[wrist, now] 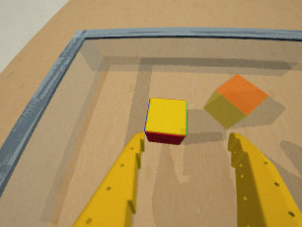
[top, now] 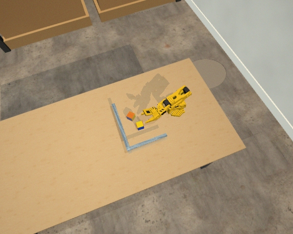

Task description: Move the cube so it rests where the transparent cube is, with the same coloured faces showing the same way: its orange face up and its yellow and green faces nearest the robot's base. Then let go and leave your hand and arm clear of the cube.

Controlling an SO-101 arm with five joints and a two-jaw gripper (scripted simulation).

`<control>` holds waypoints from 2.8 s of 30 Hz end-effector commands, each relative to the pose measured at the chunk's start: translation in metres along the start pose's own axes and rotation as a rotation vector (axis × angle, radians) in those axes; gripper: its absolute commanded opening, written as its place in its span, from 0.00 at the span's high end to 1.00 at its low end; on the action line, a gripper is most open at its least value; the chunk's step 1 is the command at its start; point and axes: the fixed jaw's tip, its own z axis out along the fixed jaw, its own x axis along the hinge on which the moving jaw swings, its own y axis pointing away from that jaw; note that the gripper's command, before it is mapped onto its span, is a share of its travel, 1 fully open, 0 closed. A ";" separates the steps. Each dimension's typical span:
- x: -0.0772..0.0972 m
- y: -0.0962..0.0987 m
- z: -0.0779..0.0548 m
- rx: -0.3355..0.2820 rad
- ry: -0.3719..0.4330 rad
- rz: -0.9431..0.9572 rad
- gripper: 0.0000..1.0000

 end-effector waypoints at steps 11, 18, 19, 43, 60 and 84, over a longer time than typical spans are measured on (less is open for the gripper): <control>-0.044 0.004 -0.014 -0.019 -0.227 -0.005 0.65; -0.051 0.004 -0.019 -0.023 -0.275 -0.005 0.65; -0.052 0.004 -0.019 -0.024 -0.282 -0.005 0.65; -0.057 0.005 -0.022 -0.026 -0.308 -0.005 0.65; -0.058 0.005 -0.022 -0.024 -0.271 0.000 0.65; -0.062 0.006 -0.020 -0.015 -0.134 0.019 0.65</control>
